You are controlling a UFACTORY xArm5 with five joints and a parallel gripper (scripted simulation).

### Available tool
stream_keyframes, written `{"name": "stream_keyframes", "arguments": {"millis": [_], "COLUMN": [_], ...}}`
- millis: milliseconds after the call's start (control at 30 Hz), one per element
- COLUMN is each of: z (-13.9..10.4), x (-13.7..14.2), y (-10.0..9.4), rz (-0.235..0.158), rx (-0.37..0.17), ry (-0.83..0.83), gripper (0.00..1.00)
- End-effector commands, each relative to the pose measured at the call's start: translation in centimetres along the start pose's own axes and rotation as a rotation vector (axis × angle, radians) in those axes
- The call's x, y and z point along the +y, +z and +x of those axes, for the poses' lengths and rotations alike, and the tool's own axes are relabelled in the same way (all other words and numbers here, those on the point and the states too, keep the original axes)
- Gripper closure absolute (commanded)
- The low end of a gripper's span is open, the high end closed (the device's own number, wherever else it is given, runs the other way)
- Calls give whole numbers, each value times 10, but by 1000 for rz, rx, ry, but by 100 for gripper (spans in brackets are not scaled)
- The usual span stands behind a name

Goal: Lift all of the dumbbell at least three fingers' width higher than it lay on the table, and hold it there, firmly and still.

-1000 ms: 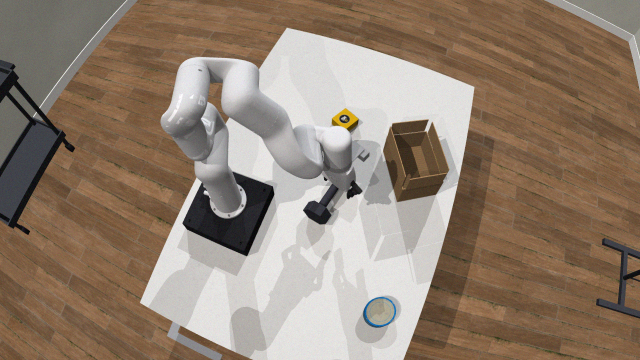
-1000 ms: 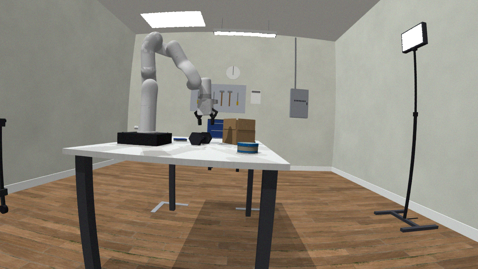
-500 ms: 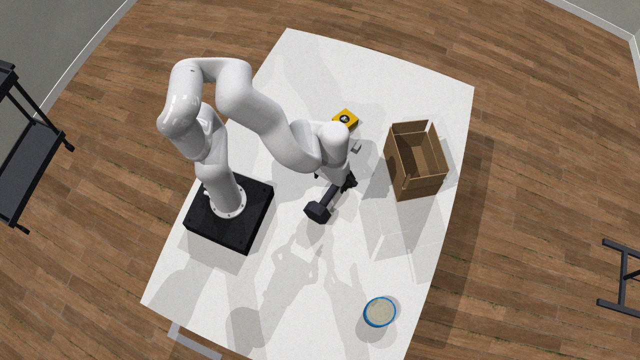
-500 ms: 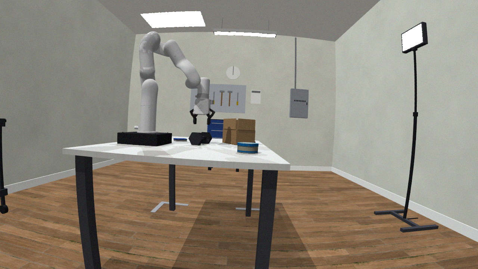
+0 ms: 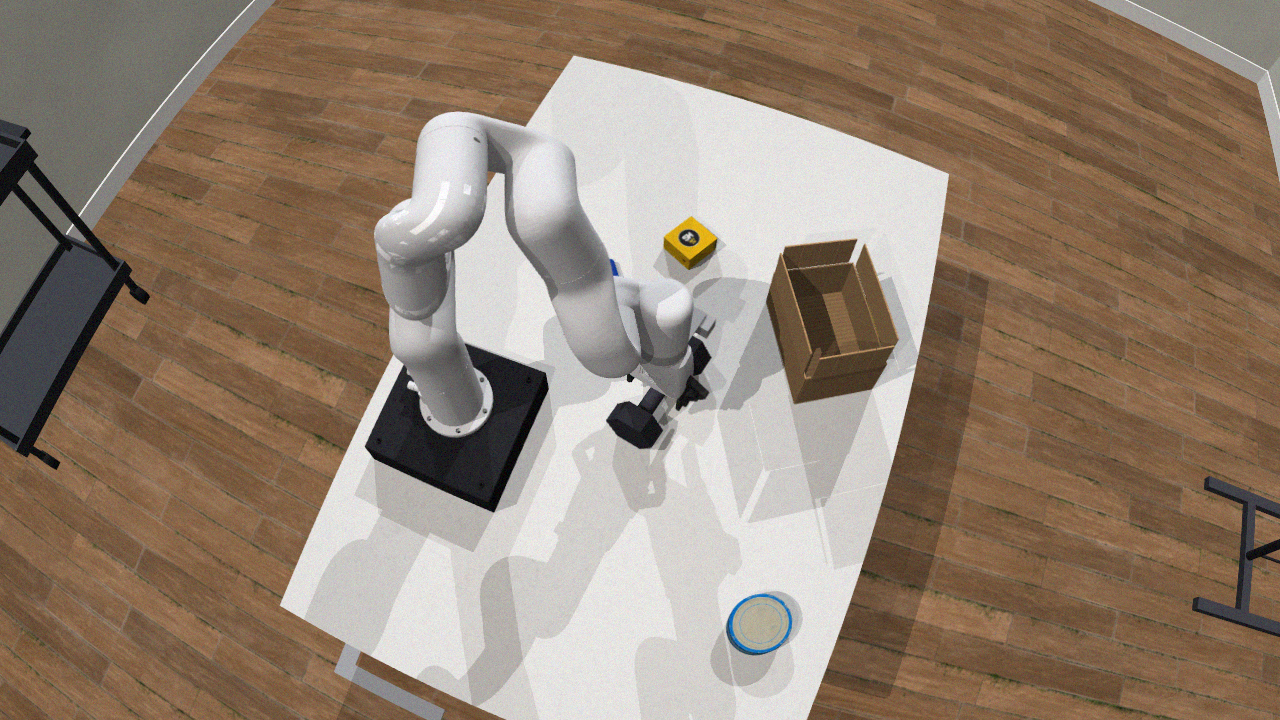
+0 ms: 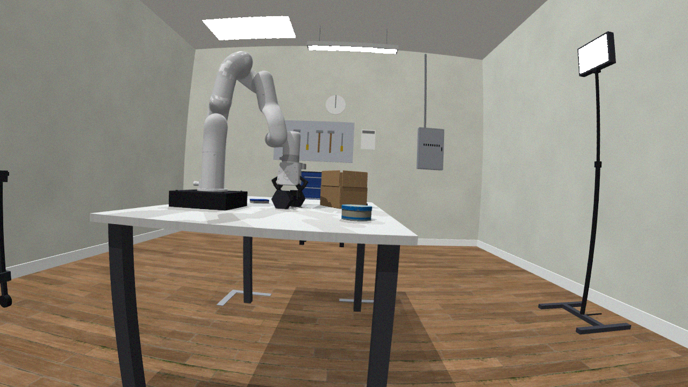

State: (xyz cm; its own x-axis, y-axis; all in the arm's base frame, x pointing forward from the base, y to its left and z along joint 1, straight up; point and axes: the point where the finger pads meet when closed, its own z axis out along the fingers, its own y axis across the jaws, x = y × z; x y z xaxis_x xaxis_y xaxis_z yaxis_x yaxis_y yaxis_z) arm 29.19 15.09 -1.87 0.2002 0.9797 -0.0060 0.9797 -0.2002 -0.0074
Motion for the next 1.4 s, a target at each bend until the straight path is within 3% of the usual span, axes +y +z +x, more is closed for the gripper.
{"name": "stream_keyframes", "arguments": {"millis": [0, 400, 433, 1367], "z": [3, 3, 3, 3], "x": [3, 3, 3, 4], "y": [7, 7, 7, 1], "rz": [-4, -4, -4, -4], "rx": [3, 3, 3, 3], "ry": [0, 0, 0, 0], "gripper": [0, 0, 100, 100]}}
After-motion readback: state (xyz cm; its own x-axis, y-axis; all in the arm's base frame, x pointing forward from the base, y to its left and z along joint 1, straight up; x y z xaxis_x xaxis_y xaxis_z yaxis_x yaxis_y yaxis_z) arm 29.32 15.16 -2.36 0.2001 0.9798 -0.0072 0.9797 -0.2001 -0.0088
